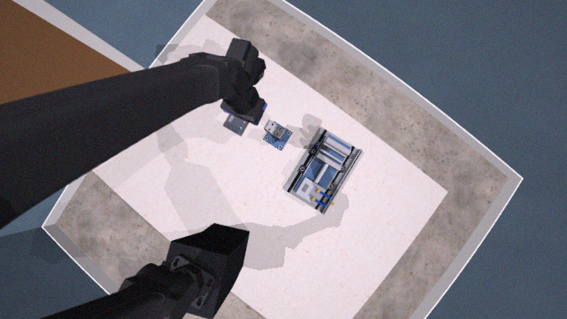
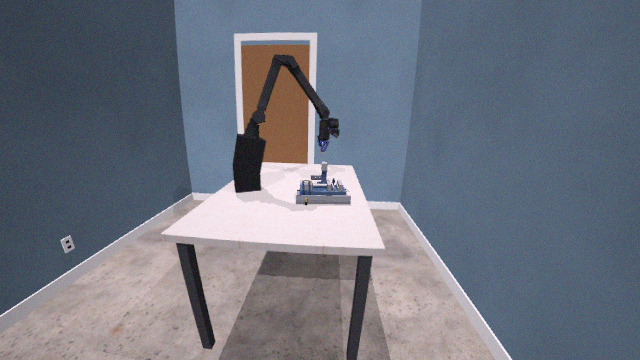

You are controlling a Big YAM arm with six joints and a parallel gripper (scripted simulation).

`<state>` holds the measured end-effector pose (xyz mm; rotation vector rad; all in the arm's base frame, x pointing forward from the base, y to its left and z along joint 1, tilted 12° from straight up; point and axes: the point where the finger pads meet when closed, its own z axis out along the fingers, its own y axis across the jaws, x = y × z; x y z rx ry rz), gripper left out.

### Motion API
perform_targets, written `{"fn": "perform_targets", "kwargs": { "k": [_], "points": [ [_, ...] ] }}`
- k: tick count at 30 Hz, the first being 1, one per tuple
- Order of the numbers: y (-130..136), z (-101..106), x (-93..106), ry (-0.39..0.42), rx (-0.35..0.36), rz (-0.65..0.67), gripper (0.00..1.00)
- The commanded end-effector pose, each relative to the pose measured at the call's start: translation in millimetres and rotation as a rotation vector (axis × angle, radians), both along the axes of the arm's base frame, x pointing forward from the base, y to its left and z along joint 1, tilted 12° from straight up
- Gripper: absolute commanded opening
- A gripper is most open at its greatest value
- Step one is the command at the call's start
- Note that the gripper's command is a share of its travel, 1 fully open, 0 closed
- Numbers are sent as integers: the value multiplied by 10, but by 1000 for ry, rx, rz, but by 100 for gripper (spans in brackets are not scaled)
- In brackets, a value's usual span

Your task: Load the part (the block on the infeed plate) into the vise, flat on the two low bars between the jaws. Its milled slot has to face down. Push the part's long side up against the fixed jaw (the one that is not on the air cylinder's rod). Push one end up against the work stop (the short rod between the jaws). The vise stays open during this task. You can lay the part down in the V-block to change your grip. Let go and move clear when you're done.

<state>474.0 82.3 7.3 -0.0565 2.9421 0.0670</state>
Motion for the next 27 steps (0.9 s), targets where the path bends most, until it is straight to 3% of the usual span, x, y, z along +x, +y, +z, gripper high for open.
{"fn": "perform_targets", "kwargs": {
  "k": [1, 27],
  "points": [
    [-82, 91, 52, -37, -17, 121, 0],
    [-345, 70, 61, -56, -115, 569, 0]
  ]
}}
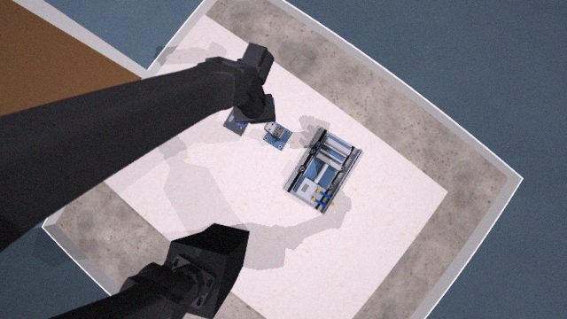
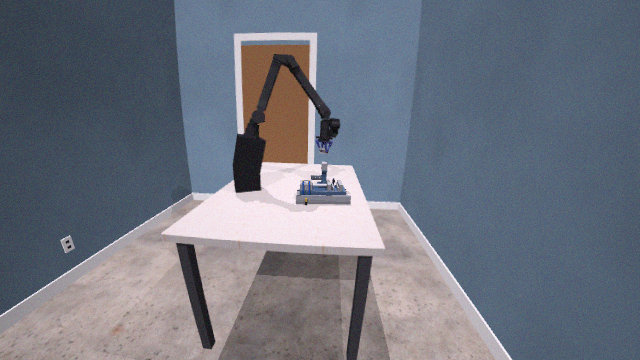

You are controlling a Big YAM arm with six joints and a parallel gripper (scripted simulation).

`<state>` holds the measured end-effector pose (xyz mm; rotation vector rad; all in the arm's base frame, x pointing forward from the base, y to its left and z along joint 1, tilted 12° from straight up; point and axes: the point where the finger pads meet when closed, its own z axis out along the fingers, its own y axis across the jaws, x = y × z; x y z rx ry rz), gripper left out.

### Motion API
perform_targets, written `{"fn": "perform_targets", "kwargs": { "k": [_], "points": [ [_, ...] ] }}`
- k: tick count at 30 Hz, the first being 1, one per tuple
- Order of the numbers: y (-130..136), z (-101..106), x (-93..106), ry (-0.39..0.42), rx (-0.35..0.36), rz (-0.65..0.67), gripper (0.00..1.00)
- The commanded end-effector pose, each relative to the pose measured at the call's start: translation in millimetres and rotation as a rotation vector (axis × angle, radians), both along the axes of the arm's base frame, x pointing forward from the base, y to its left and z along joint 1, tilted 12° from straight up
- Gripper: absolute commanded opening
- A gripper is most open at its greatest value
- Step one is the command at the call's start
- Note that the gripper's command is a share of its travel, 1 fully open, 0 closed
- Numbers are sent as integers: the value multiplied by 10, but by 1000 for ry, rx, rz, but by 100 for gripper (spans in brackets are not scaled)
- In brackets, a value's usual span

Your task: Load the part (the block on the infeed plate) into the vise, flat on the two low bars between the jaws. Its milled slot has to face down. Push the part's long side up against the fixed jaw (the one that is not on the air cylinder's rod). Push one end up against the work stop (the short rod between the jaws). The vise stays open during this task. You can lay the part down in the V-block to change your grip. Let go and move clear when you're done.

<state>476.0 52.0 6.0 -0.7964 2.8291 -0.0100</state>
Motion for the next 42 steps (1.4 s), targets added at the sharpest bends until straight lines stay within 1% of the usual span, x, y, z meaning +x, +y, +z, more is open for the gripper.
{"fn": "perform_targets", "kwargs": {
  "k": [1, 15, 17, 22, 24, 32, 35, 42],
  "points": [
    [-52, 93, 53, -34, -11, 90, 0],
    [-196, 89, 55, -48, -65, 336, 0],
    [-196, 89, 55, -48, -65, 336, 0],
    [-242, 86, 44, -51, -82, 415, 0],
    [-259, 99, 71, -57, -89, 445, 0],
    [-324, 81, 45, -59, -113, 555, 0],
    [-302, 99, 66, -62, -116, 573, 0],
    [-379, 74, 41, -61, -133, 649, 0]
  ]
}}
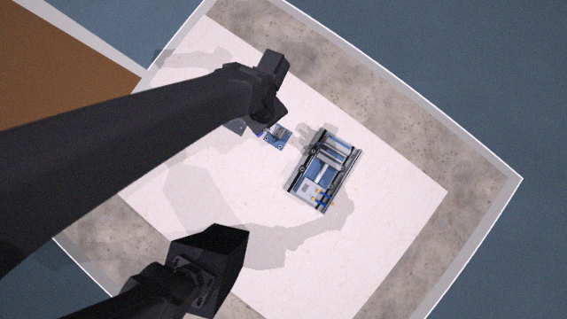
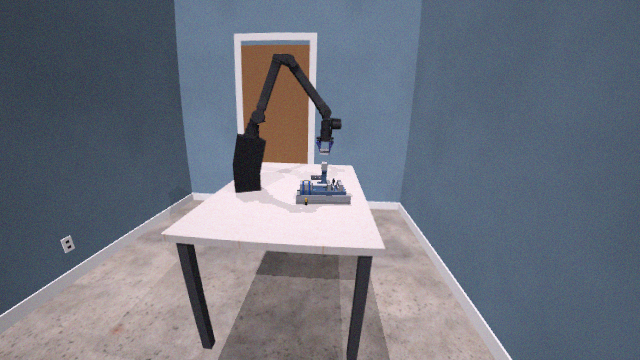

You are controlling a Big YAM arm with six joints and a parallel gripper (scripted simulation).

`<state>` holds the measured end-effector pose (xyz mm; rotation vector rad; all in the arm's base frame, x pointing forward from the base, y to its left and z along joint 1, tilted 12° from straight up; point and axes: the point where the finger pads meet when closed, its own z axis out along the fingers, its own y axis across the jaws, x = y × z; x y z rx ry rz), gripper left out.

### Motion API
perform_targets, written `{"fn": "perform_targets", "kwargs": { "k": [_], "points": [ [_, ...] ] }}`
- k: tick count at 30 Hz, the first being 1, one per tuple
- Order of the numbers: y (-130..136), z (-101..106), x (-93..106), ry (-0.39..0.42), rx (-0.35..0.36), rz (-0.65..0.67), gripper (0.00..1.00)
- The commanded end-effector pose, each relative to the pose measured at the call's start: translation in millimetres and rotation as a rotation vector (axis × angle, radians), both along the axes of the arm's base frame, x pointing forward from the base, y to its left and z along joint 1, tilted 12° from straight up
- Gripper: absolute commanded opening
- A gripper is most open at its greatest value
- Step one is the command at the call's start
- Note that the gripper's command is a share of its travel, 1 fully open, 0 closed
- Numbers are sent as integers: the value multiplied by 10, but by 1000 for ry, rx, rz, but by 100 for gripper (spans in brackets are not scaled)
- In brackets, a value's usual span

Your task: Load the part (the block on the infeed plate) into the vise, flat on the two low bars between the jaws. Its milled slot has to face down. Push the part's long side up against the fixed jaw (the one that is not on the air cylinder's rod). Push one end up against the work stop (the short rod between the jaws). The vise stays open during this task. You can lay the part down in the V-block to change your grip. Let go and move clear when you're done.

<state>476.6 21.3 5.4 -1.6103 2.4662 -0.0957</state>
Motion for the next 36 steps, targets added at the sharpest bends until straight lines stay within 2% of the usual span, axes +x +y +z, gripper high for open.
{"fn": "perform_targets", "kwargs": {
  "k": [1, 23, 36],
  "points": [
    [-78, 77, 31, -30, -12, 66, 0],
    [-155, 97, 50, -45, -48, 230, 0],
    [-178, 84, 33, -45, -58, 278, 0]
  ]
}}
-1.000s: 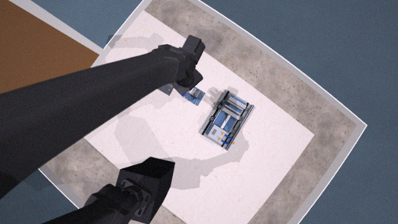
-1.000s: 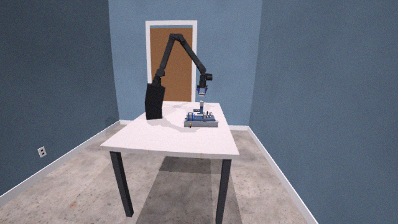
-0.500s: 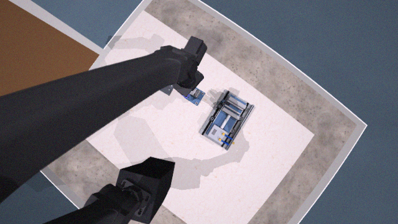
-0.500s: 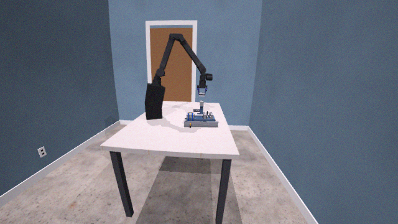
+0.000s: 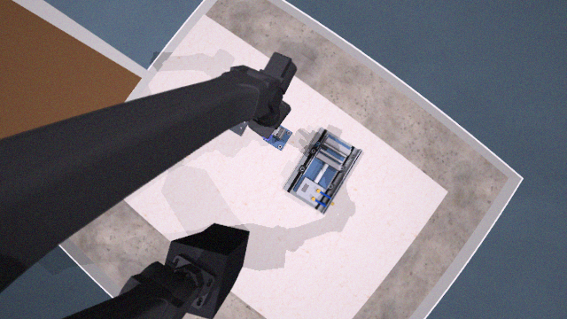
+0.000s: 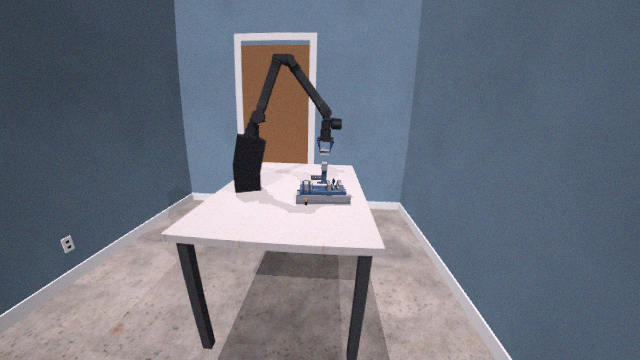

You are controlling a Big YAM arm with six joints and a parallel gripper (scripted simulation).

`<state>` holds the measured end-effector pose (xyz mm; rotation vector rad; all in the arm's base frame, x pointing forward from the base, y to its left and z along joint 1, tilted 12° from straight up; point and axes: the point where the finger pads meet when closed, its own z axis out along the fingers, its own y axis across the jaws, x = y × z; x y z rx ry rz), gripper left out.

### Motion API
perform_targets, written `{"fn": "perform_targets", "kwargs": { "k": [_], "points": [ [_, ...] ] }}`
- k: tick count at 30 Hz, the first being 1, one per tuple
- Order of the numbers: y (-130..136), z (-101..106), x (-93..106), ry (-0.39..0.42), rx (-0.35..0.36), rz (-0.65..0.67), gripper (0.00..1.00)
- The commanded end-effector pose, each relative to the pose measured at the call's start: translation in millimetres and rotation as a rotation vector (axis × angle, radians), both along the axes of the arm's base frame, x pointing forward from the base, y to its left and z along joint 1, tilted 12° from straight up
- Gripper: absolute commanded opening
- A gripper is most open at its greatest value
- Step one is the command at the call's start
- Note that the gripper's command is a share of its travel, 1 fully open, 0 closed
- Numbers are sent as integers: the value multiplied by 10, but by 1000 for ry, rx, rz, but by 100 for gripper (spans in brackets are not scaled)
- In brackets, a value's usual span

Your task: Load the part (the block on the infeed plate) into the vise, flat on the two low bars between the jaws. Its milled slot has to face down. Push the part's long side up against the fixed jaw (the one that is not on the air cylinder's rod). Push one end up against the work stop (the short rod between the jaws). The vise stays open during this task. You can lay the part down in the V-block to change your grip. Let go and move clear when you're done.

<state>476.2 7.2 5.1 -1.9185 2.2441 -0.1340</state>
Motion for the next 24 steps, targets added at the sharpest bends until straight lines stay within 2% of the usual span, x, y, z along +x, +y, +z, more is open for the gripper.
{"fn": "perform_targets", "kwargs": {
  "k": [1, 24],
  "points": [
    [-43, 87, 36, -29, -4, 29, 0],
    [-63, 87, 33, -31, -11, 55, 0]
  ]
}}
